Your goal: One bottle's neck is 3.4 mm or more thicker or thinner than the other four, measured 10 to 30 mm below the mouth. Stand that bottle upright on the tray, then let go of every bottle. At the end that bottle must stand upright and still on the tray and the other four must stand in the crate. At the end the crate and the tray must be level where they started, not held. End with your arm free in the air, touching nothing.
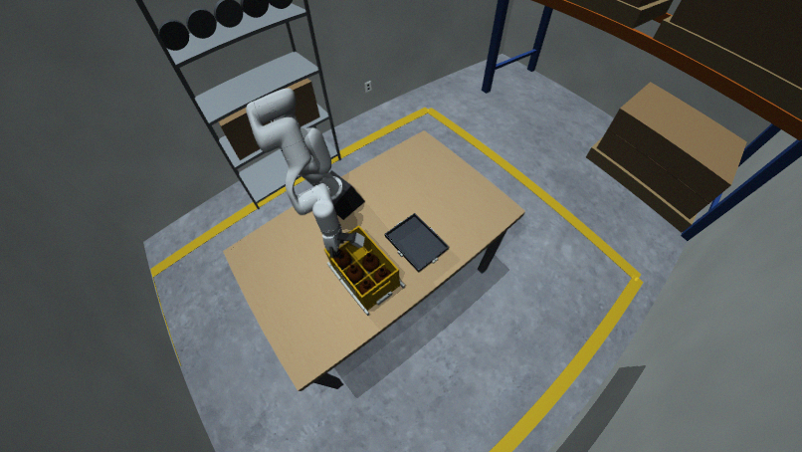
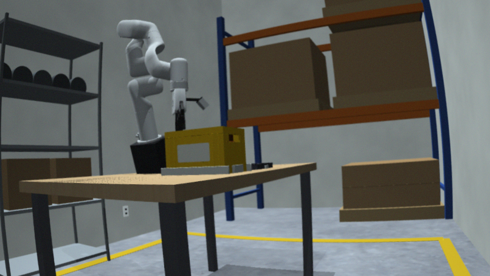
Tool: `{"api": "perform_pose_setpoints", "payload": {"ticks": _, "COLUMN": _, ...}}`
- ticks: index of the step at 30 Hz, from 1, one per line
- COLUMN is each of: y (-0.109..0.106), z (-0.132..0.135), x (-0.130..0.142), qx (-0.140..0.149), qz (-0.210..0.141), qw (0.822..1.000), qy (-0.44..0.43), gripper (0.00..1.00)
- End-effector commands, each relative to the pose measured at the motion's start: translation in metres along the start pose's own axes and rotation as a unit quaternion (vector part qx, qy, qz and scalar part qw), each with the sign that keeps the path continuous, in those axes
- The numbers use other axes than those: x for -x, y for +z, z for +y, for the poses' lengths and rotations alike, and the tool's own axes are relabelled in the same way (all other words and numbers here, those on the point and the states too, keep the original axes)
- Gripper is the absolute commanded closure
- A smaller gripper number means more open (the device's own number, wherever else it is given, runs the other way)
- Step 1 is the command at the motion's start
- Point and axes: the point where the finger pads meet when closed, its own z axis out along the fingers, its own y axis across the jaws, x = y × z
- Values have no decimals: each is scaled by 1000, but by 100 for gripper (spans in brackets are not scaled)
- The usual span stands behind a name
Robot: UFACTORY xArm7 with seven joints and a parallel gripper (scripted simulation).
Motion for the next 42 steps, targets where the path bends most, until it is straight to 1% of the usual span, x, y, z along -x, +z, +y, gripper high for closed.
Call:
{"api": "perform_pose_setpoints", "payload": {"ticks": 1, "y": -1, "z": 1, "x": -1, "qx": 1, "qz": 1, "qw": 1000, "qy": 0, "gripper": 35}}
{"api": "perform_pose_setpoints", "payload": {"ticks": 21, "y": 2, "z": 1, "x": -1, "qx": 1, "qz": 1, "qw": 1000, "qy": 0, "gripper": 35}}
{"api": "perform_pose_setpoints", "payload": {"ticks": 30, "y": 8, "z": 1, "x": -1, "qx": 1, "qz": 1, "qw": 1000, "qy": 0, "gripper": 35}}
{"api": "perform_pose_setpoints", "payload": {"ticks": 42, "y": 23, "z": 1, "x": -1, "qx": 1, "qz": 1, "qw": 1000, "qy": 0, "gripper": 35}}
